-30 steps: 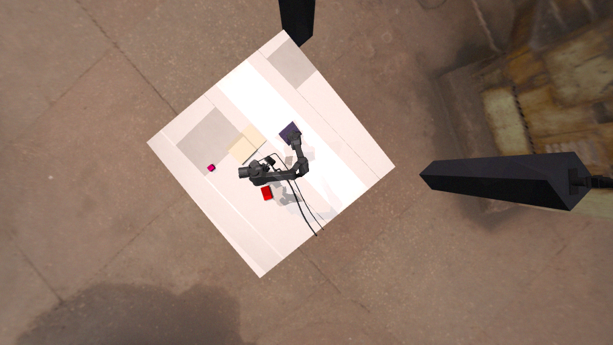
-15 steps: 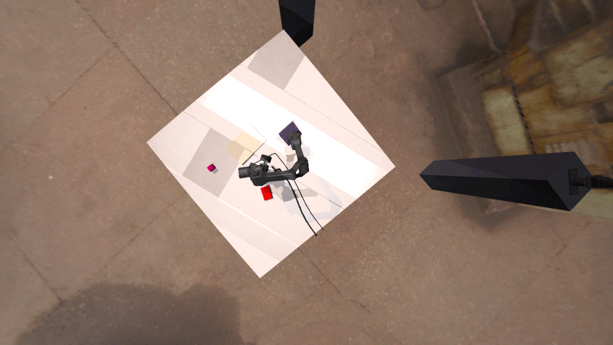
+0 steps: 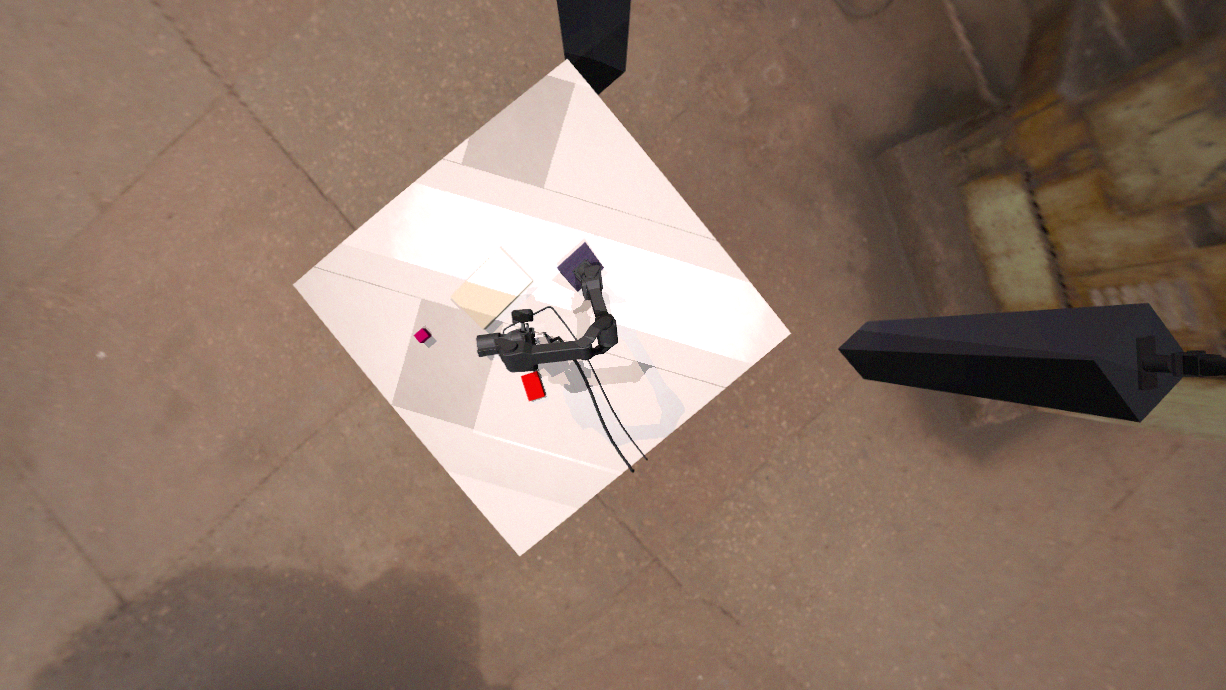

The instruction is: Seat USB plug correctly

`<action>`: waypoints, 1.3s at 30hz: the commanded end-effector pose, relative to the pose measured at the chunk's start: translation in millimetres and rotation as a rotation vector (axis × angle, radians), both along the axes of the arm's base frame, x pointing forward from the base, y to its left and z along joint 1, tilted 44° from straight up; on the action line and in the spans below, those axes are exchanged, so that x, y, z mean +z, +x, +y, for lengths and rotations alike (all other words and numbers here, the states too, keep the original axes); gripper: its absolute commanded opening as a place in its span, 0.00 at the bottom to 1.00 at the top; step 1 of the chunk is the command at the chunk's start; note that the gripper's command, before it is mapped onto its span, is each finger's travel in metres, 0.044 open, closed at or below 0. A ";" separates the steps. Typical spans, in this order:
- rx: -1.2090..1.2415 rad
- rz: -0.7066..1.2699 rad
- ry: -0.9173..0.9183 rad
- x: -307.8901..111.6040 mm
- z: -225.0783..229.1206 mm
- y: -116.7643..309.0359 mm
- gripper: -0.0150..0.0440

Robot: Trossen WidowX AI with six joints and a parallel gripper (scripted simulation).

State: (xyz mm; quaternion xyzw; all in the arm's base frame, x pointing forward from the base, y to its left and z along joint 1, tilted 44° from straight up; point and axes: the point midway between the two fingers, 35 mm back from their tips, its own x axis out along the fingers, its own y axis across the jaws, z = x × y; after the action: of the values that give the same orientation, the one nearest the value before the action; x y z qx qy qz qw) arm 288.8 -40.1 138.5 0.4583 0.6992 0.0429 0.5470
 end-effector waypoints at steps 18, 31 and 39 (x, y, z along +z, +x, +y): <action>0.407 -0.386 -0.011 -0.1 0.1 0.0 0.25; 0.654 -0.620 -0.017 -0.1 0.1 0.0 0.25; 0.807 -0.764 -0.021 -0.1 0.1 0.0 0.25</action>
State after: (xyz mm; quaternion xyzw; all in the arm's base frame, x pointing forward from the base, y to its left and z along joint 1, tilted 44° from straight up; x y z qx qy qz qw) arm 288.8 -40.1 138.5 0.1325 0.5891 0.3791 0.7012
